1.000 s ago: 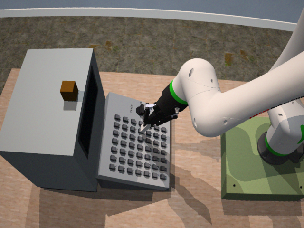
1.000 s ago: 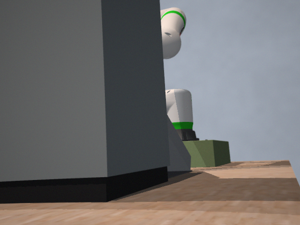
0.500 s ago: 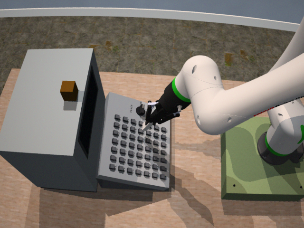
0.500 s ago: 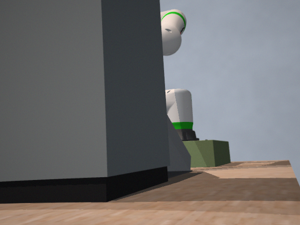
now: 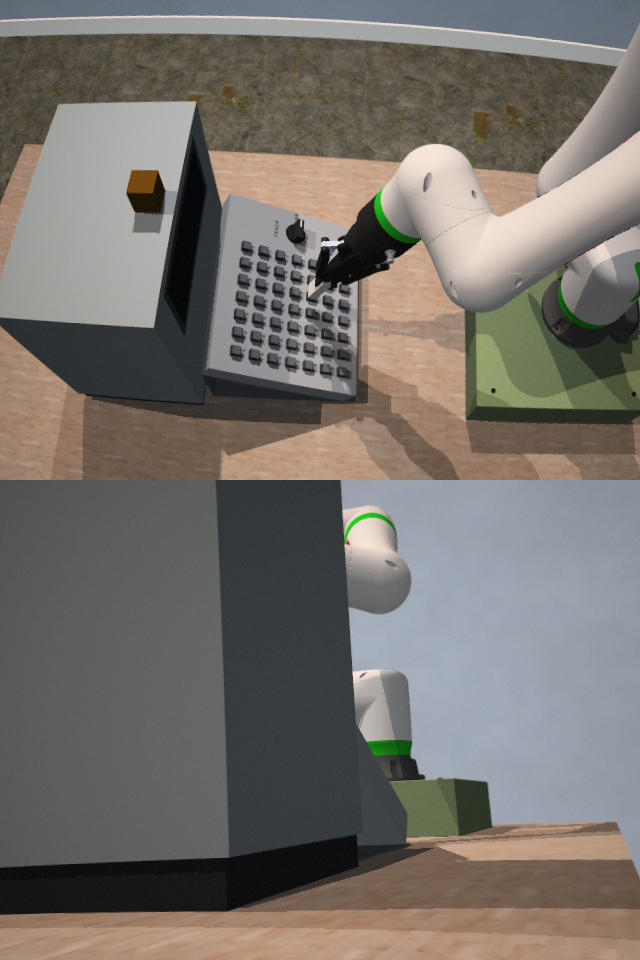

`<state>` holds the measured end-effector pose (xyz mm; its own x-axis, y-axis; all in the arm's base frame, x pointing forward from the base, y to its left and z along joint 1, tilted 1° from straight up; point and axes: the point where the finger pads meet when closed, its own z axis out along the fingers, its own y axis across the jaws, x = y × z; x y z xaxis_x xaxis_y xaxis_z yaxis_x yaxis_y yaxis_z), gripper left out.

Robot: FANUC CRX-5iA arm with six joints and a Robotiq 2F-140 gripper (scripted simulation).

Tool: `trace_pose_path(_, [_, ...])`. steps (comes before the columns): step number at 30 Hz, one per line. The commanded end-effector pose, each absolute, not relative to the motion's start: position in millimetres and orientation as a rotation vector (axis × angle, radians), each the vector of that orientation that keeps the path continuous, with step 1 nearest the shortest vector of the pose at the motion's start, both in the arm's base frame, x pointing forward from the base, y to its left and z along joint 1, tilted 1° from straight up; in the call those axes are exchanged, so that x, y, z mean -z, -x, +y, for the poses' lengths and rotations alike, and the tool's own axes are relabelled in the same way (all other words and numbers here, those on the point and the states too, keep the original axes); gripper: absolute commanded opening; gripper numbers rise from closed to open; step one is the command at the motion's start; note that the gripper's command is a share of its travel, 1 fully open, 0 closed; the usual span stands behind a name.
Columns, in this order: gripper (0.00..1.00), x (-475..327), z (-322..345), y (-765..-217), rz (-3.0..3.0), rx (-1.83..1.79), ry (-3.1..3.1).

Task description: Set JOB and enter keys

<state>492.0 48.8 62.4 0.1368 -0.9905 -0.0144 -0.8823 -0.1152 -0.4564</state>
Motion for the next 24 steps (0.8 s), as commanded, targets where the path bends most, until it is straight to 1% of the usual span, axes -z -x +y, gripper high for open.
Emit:
trace_pose_path(1, [0.00, -56.5, 72.4, -476.5, 1.809, 0.421, 2.063])
trace_pose_path(24, [0.00, -39.6, 75.0, -484.3, 1.809, 0.421, 2.063])
